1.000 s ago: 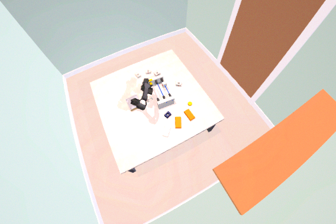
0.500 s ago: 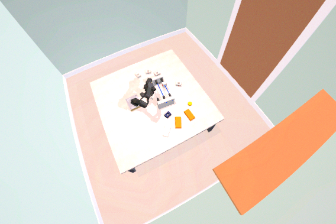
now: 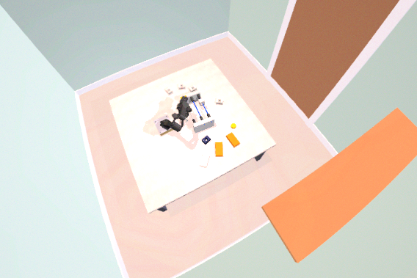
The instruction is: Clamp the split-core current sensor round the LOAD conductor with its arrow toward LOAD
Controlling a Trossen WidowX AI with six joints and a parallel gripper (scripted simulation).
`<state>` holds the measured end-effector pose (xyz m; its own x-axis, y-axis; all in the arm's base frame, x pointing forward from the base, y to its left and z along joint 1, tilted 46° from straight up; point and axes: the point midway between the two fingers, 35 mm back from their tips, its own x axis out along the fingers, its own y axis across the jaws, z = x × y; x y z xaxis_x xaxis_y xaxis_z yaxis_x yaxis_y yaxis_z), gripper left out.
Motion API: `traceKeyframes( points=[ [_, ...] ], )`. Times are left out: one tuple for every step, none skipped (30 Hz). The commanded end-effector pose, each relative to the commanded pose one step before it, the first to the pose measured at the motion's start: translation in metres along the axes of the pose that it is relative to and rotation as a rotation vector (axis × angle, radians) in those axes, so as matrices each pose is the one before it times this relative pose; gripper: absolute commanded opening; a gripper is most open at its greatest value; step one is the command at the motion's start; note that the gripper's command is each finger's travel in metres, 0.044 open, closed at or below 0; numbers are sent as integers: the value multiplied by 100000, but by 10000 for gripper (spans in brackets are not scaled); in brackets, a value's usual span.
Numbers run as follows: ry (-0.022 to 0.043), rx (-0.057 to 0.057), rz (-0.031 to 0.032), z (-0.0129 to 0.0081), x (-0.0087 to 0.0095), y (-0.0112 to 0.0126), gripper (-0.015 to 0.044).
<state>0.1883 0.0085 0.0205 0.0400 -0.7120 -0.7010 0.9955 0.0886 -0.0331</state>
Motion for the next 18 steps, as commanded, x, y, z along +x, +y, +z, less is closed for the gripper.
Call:
traceKeyframes(
  points=[
    [-684,-202,-194,143,835,-105,320],
    [-25,7,-3,8,164,-10,320],
    [-28,7,-3,9,163,-11,320],
    [-30,7,-4,10,163,-13,320],
    [-32,8,-5,10,162,-14,320],
    [-34,8,-6,11,162,-15,320],
    [-37,9,-7,11,161,-17,320],
    [-39,9,-8,12,161,-18,320],
    [-41,9,-9,13,161,-19,320],
    [-43,10,-10,13,160,-21,320],
    [-36,8,-9,11,128,-18,320],
    [-23,5,-6,7,77,-11,320],
    [-8,2,-2,2,26,-4,320],
    [662,255,120,-128,-457,112,313],
    [0,0,0,0,0,0,307],
    [0,0,0,0,0,0,300],
    [0,0,0,0,0,0,293],
    [0,0,0,0,0,0,287]
  ],
)
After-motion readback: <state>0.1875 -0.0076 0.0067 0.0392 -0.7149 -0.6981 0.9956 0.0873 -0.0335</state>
